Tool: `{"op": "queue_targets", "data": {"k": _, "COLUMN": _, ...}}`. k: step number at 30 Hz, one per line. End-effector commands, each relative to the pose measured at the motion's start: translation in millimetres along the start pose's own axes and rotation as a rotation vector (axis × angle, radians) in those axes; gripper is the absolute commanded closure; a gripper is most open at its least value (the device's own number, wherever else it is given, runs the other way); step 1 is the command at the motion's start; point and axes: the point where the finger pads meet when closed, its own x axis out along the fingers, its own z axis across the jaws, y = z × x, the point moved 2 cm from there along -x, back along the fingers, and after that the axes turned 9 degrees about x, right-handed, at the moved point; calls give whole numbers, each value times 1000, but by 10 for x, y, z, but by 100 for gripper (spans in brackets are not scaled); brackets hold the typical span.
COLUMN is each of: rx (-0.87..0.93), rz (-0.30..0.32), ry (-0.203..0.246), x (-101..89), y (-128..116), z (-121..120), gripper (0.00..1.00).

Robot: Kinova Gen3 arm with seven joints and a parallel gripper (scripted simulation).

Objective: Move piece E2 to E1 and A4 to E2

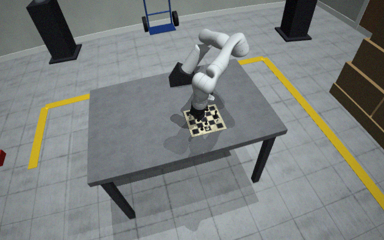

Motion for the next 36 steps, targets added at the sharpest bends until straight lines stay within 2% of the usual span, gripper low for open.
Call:
{"op": "queue_targets", "data": {"k": 1, "rx": 18, "rz": 11, "ry": -3, "x": 35, "y": -82, "z": -54, "gripper": 0}}
{"op": "queue_targets", "data": {"k": 9, "rx": 18, "rz": 11, "ry": -3, "x": 35, "y": -82, "z": -54, "gripper": 0}}
{"op": "queue_targets", "data": {"k": 10, "rx": 48, "rz": 38, "ry": -19, "x": 86, "y": -154, "z": -65, "gripper": 0}}
{"op": "queue_targets", "data": {"k": 19, "rx": 48, "rz": 38, "ry": -19, "x": 86, "y": -154, "z": -65, "gripper": 0}}
{"op": "queue_targets", "data": {"k": 20, "rx": 77, "rz": 65, "ry": -35, "x": 138, "y": -223, "z": -78, "gripper": 0}}
{"op": "queue_targets", "data": {"k": 29, "rx": 77, "rz": 65, "ry": -35, "x": 138, "y": -223, "z": -78, "gripper": 0}}
{"op": "queue_targets", "data": {"k": 30, "rx": 104, "rz": 91, "ry": -51, "x": 188, "y": -290, "z": -93, "gripper": 0}}
{"op": "queue_targets", "data": {"k": 36, "rx": 104, "rz": 91, "ry": -51, "x": 188, "y": -290, "z": -93, "gripper": 0}}
